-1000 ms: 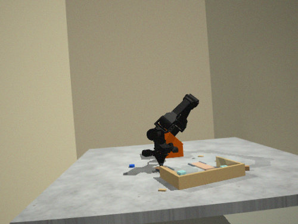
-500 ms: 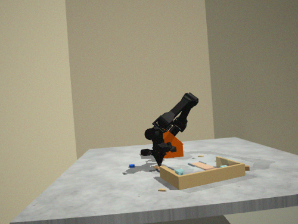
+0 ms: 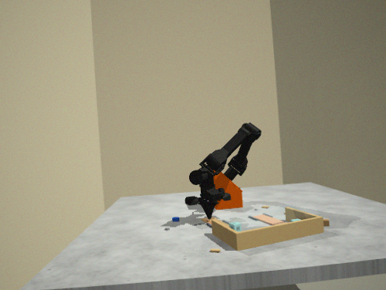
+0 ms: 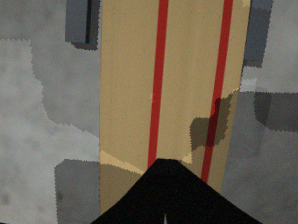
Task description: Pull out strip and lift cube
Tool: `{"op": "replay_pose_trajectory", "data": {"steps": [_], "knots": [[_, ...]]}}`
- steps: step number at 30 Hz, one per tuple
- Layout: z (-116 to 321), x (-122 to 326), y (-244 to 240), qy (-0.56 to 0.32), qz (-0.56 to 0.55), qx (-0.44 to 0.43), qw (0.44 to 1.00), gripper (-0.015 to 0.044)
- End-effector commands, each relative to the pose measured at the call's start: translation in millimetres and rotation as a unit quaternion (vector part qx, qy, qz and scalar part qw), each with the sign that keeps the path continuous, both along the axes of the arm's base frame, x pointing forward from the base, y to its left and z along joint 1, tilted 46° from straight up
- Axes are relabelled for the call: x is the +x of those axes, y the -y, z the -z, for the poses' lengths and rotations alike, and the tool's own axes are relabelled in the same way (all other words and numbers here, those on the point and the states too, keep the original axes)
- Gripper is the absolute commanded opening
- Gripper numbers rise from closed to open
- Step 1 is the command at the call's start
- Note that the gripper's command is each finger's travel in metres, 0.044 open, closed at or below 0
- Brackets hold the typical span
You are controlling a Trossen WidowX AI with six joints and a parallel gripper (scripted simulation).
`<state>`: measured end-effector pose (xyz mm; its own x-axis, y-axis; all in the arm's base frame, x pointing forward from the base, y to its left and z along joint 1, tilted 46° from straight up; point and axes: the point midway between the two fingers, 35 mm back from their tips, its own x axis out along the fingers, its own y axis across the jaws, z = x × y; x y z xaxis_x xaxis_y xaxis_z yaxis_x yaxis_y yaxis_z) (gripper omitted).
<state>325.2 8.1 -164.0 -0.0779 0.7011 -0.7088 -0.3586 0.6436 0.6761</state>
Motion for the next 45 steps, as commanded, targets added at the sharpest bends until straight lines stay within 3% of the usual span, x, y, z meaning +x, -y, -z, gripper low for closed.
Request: {"op": "replay_pose_trajectory", "data": {"steps": [1, 45], "knots": [[5.0, -14.4, -1.7, -0.012, -0.006, 0.000, 1.000, 0.0000], [18.3, -81.7, 21.8, -0.013, -0.006, -0.001, 1.000, 0.0000]]}}
